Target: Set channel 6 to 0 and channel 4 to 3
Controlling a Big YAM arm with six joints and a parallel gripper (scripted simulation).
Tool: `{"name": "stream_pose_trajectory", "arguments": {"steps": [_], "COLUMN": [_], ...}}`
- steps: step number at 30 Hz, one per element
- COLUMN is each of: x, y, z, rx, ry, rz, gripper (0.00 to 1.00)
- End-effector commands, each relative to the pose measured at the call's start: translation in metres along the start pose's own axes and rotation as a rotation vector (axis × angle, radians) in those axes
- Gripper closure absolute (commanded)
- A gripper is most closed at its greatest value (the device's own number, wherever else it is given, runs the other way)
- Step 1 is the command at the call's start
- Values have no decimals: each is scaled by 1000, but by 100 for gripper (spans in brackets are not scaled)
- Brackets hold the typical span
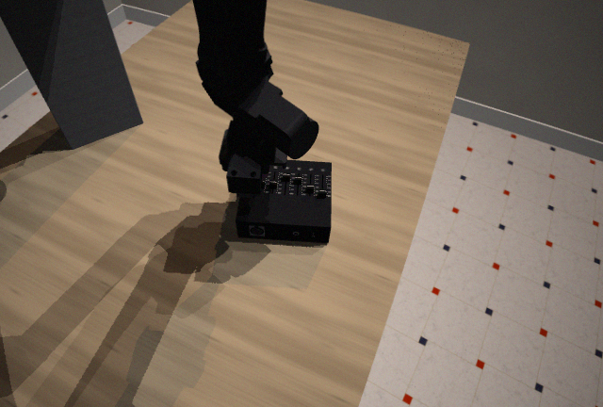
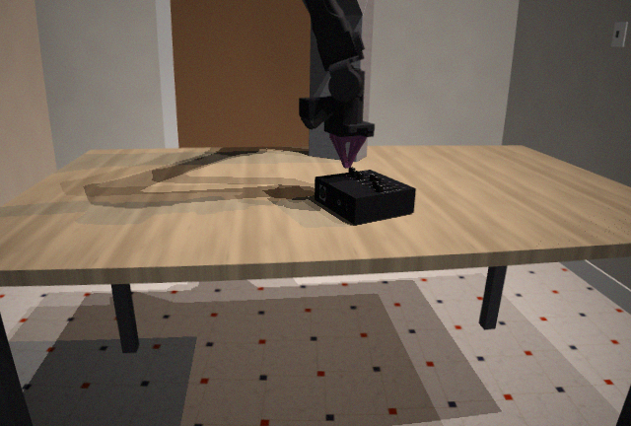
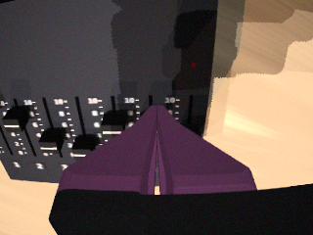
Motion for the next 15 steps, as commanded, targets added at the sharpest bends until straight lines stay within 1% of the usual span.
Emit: {"name": "stream_pose_trajectory", "arguments": {"steps": [1,3,6,15], "x": [-6,-6,0,0], "y": [11,11,7,7], "z": [0,0,-2,-2], "rx": [11,8,3,4], "ry": [4,7,-3,-3], "rz": [11,9,-3,-3], "gripper": [100,100,100,100]}}
Point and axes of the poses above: the point where the finger pads meet when closed, its own z axis back along the fingers, its own y axis across the jaws, x = y × z, the point moved 1 cm from there along z, back along the fingers, and after that the axes turned 10 degrees about z, right-handed, at the moved point
